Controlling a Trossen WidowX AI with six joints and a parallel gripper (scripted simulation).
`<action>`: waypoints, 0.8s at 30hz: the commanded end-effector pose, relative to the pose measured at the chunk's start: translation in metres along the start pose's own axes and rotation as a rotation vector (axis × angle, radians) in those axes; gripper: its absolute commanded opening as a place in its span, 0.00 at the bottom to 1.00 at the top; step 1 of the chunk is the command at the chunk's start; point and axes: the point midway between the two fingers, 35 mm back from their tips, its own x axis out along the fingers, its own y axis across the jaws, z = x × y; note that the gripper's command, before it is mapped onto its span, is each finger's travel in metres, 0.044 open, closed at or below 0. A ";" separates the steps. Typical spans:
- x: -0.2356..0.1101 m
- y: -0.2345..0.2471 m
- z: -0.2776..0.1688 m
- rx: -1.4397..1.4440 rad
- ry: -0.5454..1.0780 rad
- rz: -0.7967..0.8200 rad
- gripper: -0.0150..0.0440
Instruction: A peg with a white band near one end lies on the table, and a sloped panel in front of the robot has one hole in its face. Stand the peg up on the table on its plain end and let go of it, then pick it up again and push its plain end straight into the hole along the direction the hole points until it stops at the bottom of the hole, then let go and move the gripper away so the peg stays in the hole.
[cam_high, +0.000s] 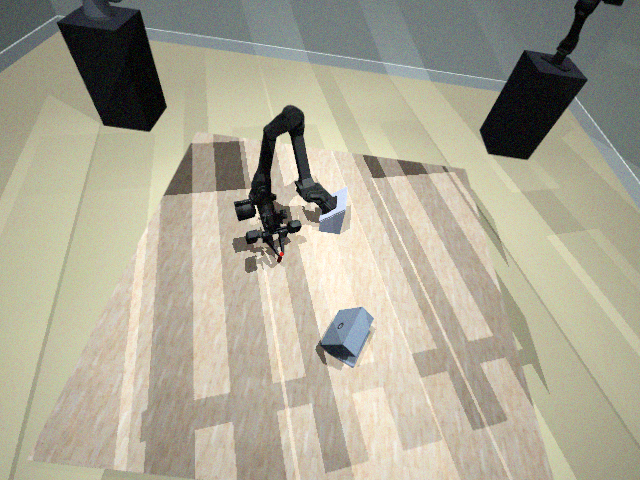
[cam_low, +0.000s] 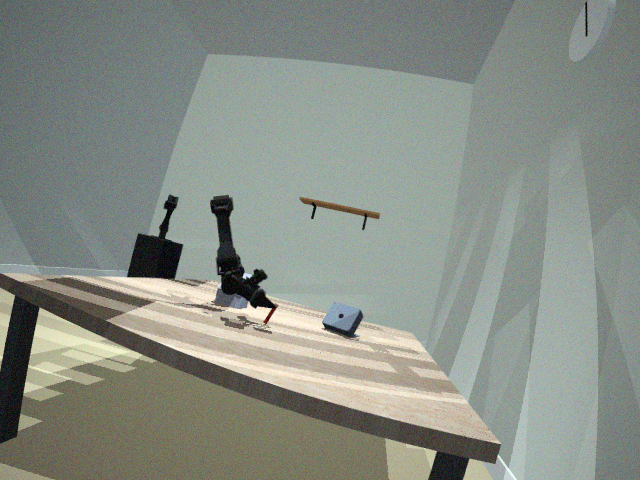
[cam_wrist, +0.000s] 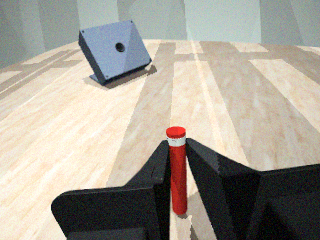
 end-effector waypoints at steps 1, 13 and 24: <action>-0.002 0.000 -0.001 -0.002 -0.034 0.000 0.34; -0.009 0.000 -0.005 -0.003 -0.138 0.001 0.34; -0.012 0.000 -0.007 -0.003 -0.157 0.001 0.34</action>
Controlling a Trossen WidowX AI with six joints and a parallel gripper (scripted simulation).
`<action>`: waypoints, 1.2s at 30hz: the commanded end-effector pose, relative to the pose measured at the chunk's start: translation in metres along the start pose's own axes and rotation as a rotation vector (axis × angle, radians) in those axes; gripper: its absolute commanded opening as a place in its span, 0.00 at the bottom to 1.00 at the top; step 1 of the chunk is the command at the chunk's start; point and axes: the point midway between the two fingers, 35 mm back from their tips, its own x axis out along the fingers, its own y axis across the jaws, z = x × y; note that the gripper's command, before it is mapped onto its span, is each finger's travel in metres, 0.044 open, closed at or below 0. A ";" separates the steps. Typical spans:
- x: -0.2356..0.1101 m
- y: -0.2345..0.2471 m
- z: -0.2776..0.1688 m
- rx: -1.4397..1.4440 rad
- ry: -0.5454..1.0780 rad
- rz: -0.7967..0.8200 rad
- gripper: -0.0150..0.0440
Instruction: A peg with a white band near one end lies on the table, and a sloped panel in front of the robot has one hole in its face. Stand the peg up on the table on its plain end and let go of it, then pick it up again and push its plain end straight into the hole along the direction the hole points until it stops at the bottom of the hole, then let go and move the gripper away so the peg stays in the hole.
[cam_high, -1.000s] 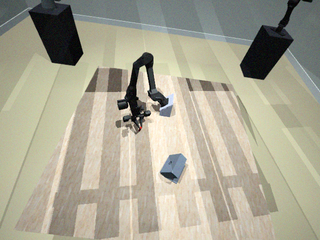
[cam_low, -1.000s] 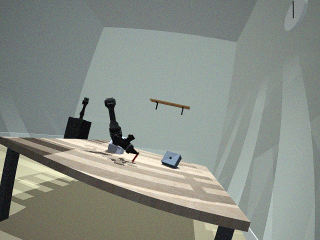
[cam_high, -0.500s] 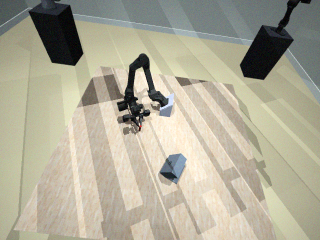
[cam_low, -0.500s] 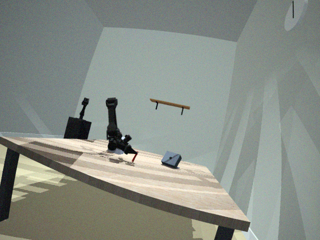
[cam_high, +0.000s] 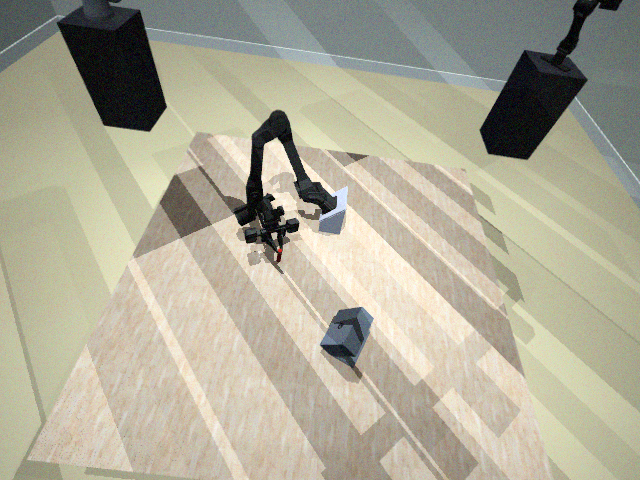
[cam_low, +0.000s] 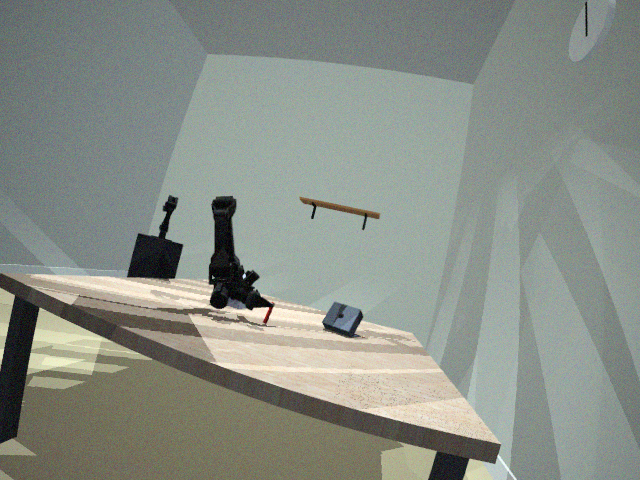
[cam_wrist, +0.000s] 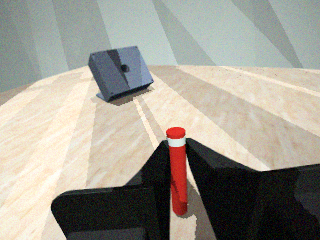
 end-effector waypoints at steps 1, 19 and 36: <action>0.000 0.000 -0.001 0.003 0.004 0.001 0.34; -0.001 0.001 -0.005 0.015 0.001 0.000 0.34; -0.004 0.001 -0.008 0.018 -0.016 0.000 0.34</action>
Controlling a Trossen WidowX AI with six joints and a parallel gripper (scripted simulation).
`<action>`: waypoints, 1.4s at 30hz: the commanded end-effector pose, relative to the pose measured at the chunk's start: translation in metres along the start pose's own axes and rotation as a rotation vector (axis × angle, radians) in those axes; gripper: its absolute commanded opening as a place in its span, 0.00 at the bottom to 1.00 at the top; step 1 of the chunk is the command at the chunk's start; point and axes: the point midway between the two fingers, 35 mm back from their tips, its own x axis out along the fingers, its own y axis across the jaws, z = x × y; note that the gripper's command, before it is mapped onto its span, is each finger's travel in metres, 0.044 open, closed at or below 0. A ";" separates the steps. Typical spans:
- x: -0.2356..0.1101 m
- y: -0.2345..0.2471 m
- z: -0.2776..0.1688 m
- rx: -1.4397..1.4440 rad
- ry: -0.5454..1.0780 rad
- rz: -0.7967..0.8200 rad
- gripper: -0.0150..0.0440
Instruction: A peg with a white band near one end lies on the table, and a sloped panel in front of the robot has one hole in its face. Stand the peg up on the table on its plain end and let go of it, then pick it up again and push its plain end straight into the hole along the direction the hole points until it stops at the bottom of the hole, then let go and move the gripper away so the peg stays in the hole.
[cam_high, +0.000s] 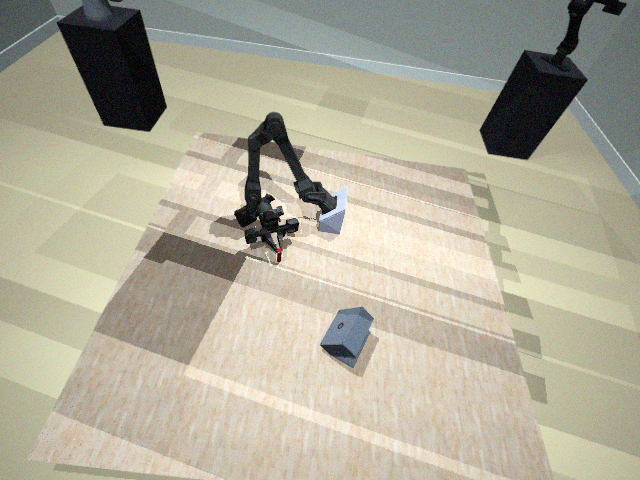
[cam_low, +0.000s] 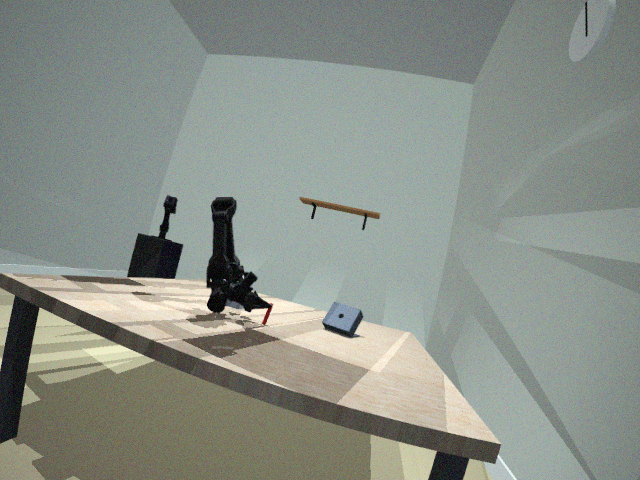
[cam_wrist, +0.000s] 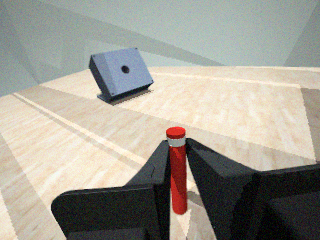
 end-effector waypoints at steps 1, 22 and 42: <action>-0.001 0.000 -0.002 0.000 0.001 0.000 0.34; -0.004 0.000 -0.004 0.003 -0.034 -0.003 0.34; -0.003 0.000 -0.002 0.003 -0.038 -0.004 0.47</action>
